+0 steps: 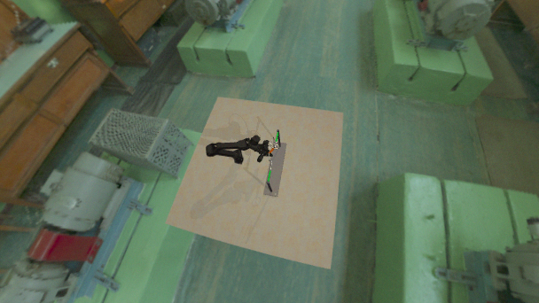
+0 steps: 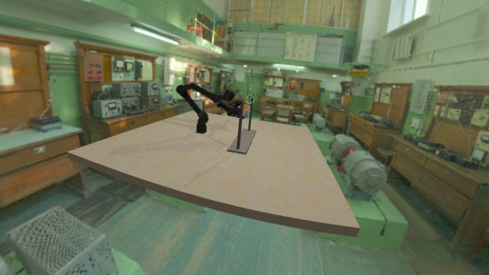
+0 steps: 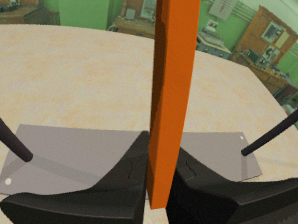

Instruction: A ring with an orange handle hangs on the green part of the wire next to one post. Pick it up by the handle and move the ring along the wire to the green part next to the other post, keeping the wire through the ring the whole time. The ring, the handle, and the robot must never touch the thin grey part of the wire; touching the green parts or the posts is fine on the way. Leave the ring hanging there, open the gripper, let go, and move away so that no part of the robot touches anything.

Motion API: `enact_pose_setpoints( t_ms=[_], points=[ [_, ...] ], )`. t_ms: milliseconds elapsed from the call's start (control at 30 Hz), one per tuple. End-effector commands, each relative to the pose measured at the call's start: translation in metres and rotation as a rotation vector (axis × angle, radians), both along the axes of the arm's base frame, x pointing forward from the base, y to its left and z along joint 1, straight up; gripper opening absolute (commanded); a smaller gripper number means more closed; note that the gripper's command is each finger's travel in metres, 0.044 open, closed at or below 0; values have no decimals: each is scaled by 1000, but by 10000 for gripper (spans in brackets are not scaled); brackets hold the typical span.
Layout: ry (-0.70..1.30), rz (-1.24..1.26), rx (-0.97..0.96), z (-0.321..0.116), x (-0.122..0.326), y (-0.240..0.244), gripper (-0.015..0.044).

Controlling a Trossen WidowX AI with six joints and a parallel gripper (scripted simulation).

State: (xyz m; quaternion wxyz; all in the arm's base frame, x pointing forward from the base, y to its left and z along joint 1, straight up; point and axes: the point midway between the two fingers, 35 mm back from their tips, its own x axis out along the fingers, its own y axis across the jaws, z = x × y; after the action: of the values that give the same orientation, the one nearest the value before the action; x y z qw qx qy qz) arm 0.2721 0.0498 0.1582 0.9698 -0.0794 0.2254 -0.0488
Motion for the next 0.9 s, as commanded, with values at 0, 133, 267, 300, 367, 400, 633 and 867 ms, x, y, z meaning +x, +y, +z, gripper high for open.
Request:
enact_pose_setpoints(
  t_ms=[0,133,267,300,367,400,633,867],
  points=[
    [-2,-5,58,2,1,12,-150],
    [-2,-6,91,1,1,20,-150],
    [-2,-6,113,1,1,27,-150],
    [-2,-6,118,1,0,28,-150],
    [-2,-7,124,1,0,31,-150],
    [-2,-7,127,1,0,32,-150],
    [-3,-9,140,1,0,42,-150],
    [-4,-11,143,1,0,49,-150]
  ],
)
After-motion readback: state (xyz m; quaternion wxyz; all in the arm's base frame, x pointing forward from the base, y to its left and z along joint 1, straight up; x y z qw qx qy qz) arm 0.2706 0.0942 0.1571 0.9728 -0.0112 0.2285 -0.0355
